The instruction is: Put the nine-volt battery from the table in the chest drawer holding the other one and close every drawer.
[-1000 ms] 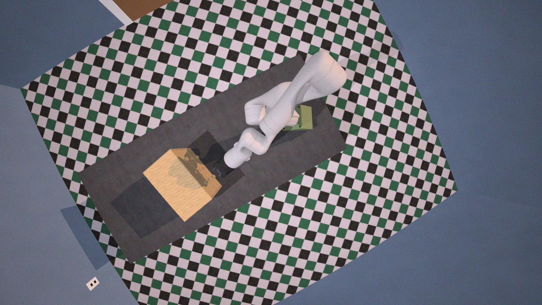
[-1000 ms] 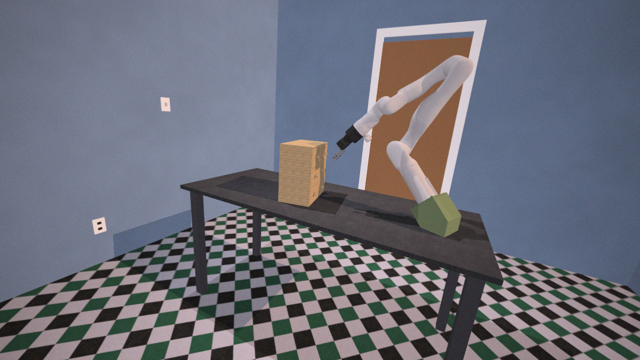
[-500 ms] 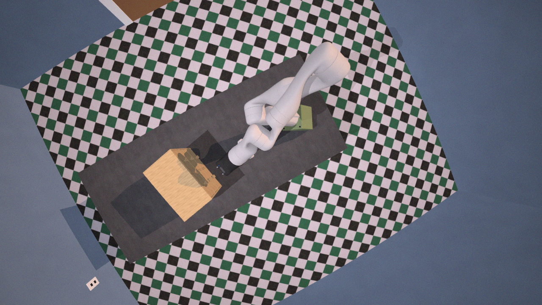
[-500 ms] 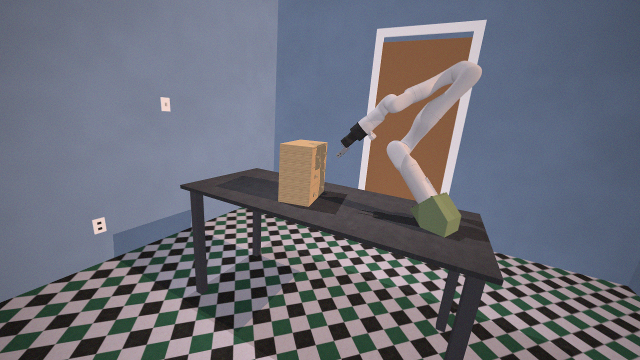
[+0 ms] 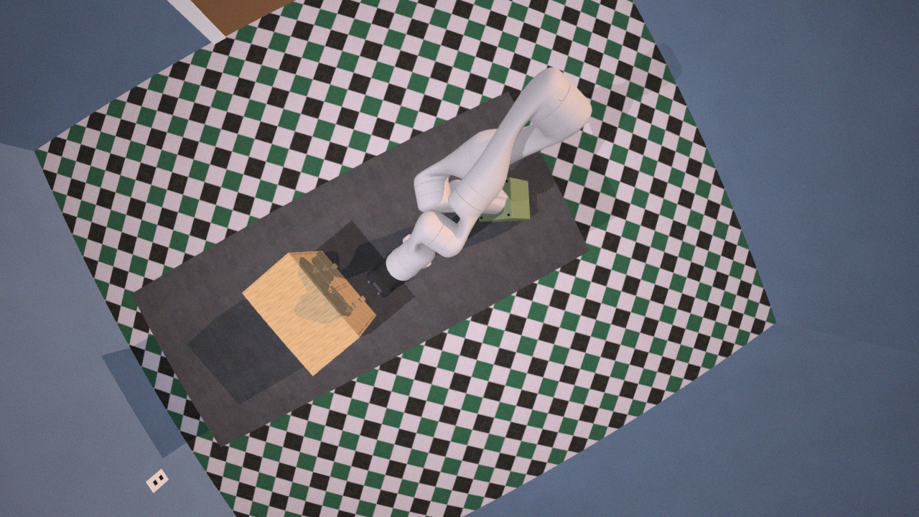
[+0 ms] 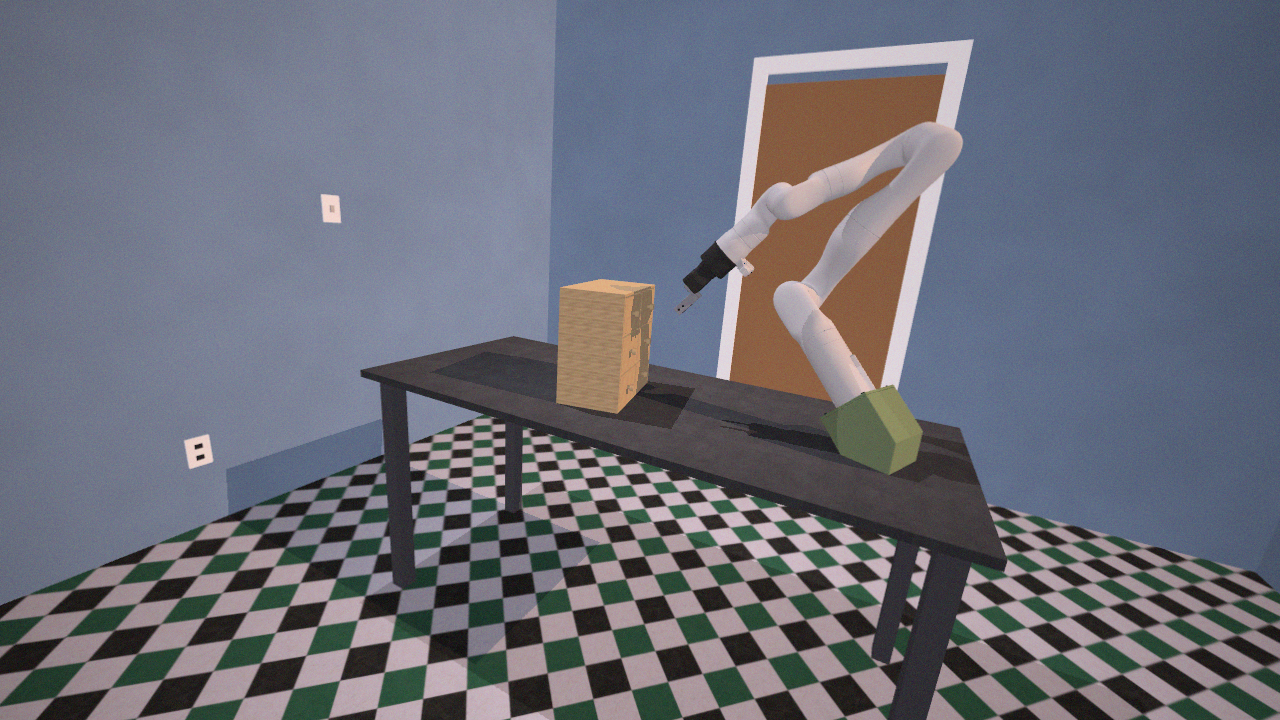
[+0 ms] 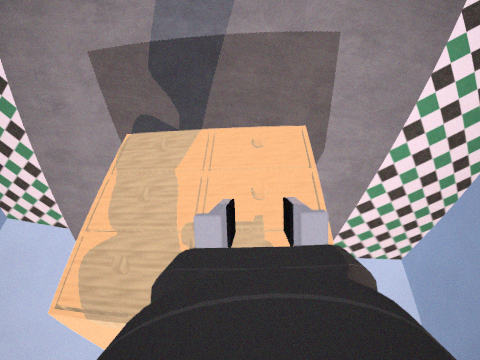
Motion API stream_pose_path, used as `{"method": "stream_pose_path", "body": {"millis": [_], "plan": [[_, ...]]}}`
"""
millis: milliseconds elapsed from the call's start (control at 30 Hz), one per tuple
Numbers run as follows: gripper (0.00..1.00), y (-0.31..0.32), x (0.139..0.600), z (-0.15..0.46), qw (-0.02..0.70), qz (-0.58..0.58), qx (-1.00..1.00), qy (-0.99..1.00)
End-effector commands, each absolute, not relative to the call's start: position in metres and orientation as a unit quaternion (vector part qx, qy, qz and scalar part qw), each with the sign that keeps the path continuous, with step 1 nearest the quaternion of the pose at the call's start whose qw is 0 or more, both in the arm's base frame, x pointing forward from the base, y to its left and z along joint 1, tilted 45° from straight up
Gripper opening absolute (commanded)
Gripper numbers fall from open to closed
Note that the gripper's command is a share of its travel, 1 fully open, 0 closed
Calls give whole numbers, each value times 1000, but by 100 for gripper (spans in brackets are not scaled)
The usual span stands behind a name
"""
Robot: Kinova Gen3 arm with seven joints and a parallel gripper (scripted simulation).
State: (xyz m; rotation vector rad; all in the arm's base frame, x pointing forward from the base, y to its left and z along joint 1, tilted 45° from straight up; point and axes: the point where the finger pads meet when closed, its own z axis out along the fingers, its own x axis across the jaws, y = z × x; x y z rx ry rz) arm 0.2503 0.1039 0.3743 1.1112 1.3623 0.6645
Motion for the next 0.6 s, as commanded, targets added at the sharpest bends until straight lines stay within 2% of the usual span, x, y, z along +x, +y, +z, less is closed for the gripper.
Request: {"method": "stream_pose_path", "body": {"millis": [0, 567], "plan": [[67, 109, 248, 377, 583, 284, 481, 590], [67, 121, 207, 389, 509, 197, 559, 624]]}}
